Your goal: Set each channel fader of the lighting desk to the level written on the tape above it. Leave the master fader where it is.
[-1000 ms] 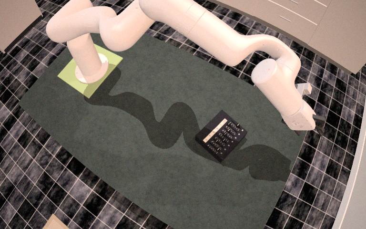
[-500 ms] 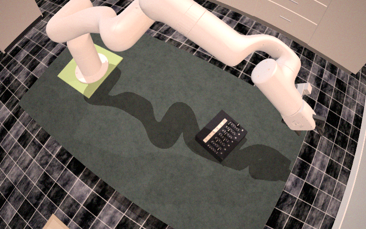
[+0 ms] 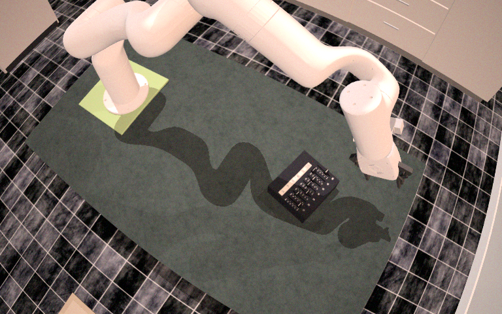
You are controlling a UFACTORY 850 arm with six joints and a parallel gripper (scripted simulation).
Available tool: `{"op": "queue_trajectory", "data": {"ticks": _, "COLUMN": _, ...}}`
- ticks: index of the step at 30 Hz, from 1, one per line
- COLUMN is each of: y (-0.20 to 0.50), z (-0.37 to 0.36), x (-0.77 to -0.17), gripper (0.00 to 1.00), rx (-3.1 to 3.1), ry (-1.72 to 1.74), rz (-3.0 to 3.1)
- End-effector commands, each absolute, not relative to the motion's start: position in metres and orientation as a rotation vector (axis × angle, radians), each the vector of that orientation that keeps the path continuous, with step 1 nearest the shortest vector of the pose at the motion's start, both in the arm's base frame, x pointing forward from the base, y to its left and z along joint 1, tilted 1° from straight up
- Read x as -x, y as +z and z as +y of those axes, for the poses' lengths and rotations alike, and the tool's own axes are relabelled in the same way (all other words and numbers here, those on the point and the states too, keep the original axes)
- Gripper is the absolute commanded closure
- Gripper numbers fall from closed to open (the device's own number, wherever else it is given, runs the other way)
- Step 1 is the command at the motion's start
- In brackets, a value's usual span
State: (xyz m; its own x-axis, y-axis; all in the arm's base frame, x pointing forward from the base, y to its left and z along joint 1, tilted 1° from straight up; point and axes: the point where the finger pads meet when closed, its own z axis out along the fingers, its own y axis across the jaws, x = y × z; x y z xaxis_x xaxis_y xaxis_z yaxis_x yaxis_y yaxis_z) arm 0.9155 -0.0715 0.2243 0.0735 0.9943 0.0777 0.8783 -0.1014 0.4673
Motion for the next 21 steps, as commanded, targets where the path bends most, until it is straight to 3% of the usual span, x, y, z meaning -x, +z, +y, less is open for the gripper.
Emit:
{"op": "queue_trajectory", "data": {"ticks": 1, "y": 0.207, "z": -0.075, "x": -0.855, "gripper": 0.0, "rx": -2.166, "ry": 0.391, "rz": 1.944}}
{"op": "queue_trajectory", "data": {"ticks": 4, "y": 0.207, "z": -0.075, "x": -0.855, "gripper": 0.0, "rx": -2.166, "ry": 0.391, "rz": 1.944}}
{"op": "queue_trajectory", "data": {"ticks": 6, "y": 0.192, "z": -0.081, "x": -0.789, "gripper": 0.0, "rx": -2.283, "ry": 0.184, "rz": 2.006}}
{"op": "queue_trajectory", "data": {"ticks": 9, "y": 0.192, "z": -0.081, "x": -0.789, "gripper": 0.0, "rx": -2.283, "ry": 0.184, "rz": 2.006}}
{"op": "queue_trajectory", "data": {"ticks": 11, "y": 0.186, "z": -0.086, "x": -0.743, "gripper": 0.0, "rx": -2.352, "ry": 0.036, "rz": 2.035}}
{"op": "queue_trajectory", "data": {"ticks": 21, "y": 0.185, "z": -0.087, "x": -0.726, "gripper": 0.0, "rx": -2.376, "ry": -0.022, "rz": 2.043}}
